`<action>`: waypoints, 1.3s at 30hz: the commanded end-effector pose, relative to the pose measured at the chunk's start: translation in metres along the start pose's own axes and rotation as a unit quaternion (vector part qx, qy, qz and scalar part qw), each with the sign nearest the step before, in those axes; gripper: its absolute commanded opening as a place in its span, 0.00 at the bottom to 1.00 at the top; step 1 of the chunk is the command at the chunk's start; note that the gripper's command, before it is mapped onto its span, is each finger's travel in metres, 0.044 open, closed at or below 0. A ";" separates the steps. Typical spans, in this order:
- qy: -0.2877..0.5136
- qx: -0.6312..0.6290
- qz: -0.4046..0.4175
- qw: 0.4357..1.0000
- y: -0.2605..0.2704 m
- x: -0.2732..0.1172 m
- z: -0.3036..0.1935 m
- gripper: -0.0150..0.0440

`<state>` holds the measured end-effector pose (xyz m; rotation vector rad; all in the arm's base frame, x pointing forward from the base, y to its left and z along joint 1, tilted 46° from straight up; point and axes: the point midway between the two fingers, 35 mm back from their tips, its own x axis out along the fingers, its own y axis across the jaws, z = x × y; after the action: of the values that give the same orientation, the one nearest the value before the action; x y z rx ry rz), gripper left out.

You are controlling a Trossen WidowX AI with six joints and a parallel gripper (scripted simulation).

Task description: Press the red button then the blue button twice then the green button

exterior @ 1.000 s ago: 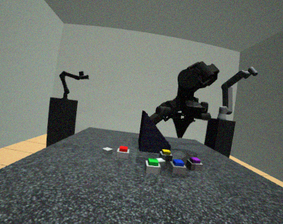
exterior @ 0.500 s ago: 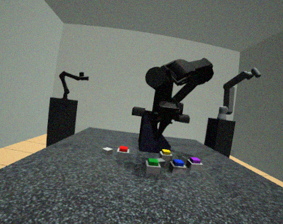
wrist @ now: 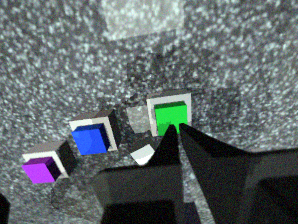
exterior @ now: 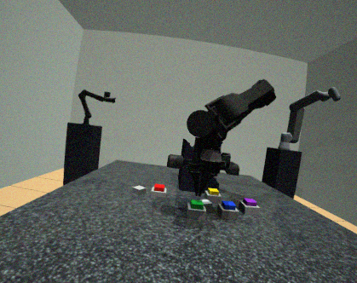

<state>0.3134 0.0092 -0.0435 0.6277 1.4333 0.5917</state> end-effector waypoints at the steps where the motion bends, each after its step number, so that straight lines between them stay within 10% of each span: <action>1: 0.003 0.005 0.004 1.000 0.001 0.009 -0.002 0.29; 39: 0.003 0.005 0.004 1.000 0.001 -0.006 -0.003 0.29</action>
<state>0.3078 0.0175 -0.0500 0.6531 1.4549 0.5982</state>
